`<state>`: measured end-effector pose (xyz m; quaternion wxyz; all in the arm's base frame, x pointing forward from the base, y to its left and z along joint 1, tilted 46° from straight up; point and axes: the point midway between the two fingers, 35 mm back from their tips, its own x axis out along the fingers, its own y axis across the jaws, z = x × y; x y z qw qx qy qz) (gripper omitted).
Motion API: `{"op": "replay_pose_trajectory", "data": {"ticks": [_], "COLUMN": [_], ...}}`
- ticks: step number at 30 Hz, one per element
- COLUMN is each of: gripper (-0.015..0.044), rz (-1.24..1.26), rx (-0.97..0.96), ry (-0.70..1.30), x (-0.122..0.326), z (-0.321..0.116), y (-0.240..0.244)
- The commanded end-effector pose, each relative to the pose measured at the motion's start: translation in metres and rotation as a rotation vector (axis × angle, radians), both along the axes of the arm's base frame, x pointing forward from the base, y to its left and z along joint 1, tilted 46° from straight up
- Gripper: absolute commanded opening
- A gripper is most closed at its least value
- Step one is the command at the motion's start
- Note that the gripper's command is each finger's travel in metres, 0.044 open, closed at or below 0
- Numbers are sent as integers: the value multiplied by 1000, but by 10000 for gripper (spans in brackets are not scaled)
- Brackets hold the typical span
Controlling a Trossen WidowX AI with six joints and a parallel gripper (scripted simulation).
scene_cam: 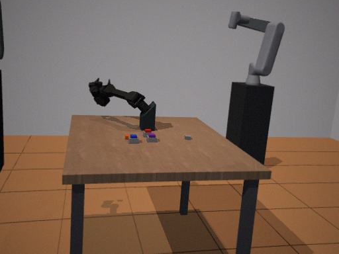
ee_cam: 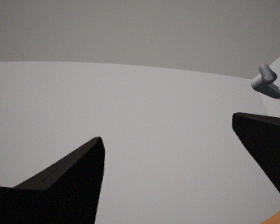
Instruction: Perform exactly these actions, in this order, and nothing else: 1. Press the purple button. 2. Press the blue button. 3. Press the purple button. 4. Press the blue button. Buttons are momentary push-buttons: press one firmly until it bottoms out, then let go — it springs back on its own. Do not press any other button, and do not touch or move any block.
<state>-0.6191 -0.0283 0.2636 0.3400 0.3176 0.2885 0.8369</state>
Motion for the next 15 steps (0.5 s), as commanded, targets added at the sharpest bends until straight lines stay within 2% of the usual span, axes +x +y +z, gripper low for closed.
{"op": "replay_pose_trajectory", "data": {"ticks": [1,9,15], "gripper": [400,400,400], "rz": [5,259,500], "rx": [1,20,28], "ry": [1,40,76], "x": [0,19,58], "z": [1,46,86], "y": [-2,-110,-204]}}
